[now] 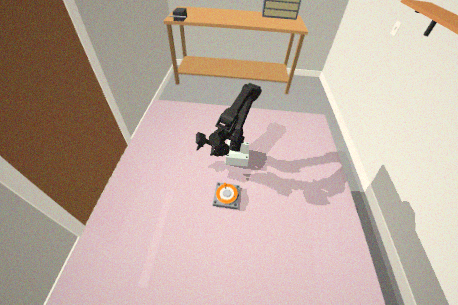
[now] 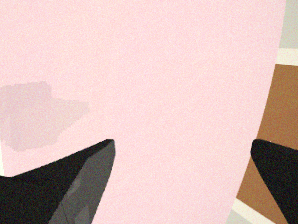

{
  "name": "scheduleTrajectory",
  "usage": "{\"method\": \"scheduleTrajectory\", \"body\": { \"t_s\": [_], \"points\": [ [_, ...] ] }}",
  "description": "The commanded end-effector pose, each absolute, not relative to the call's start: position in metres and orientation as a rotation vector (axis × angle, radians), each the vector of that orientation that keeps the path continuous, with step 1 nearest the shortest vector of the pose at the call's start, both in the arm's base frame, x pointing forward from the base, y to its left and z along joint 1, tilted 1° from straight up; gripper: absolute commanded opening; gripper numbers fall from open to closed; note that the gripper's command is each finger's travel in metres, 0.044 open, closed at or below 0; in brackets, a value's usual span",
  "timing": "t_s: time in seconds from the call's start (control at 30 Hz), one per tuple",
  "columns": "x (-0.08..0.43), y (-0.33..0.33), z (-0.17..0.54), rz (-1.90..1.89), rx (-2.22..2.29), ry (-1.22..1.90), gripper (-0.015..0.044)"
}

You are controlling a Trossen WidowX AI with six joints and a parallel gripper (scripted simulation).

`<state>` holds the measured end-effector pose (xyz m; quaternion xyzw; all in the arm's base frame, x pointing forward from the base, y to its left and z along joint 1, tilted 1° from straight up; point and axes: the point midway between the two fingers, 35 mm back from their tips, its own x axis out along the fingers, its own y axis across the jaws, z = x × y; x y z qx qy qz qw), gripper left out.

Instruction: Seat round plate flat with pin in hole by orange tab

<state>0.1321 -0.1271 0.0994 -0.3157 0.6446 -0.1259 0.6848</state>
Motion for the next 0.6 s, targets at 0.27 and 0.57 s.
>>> {"method": "scheduleTrajectory", "body": {
  "t_s": [0.27, 0.57],
  "points": [
    [0.188, -0.092, 0.088, -0.100, -0.445, 1.450, 0.0164],
    [0.237, -0.046, 0.066, 0.039, -0.161, 1.525, 0.0000]
  ]
}}
